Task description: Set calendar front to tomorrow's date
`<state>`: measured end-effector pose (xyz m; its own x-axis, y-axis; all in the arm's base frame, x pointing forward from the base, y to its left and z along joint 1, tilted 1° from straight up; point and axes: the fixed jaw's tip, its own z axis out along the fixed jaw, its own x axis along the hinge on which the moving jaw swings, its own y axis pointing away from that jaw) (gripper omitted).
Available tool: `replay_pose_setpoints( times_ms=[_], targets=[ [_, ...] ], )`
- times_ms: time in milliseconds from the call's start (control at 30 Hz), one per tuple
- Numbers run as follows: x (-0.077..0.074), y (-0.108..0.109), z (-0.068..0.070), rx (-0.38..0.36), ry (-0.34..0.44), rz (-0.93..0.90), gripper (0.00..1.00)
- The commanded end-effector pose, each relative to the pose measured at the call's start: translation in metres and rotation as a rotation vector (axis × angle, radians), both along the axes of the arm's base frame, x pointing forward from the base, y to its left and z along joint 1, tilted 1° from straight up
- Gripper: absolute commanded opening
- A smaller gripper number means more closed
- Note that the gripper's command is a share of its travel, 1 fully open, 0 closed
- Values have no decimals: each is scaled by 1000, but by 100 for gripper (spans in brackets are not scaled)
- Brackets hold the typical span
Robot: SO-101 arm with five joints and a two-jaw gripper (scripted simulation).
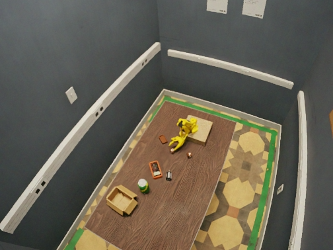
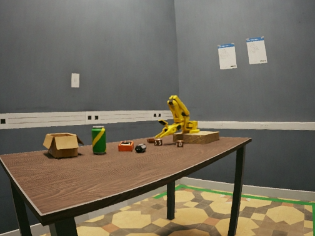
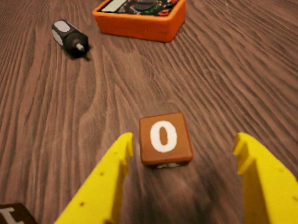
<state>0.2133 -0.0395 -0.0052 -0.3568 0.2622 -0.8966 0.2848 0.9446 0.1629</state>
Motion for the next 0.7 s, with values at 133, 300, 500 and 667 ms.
replay_pose_setpoints(
  times_ms=[133,300,500,667],
  targets=[
    [5,-1,58,53,-257,-28,35],
    [6,-2,69,61,-307,-32,35],
    [7,-2,89,75,-395,-39,35],
    [6,-2,99,72,-431,-40,35]
  ],
)
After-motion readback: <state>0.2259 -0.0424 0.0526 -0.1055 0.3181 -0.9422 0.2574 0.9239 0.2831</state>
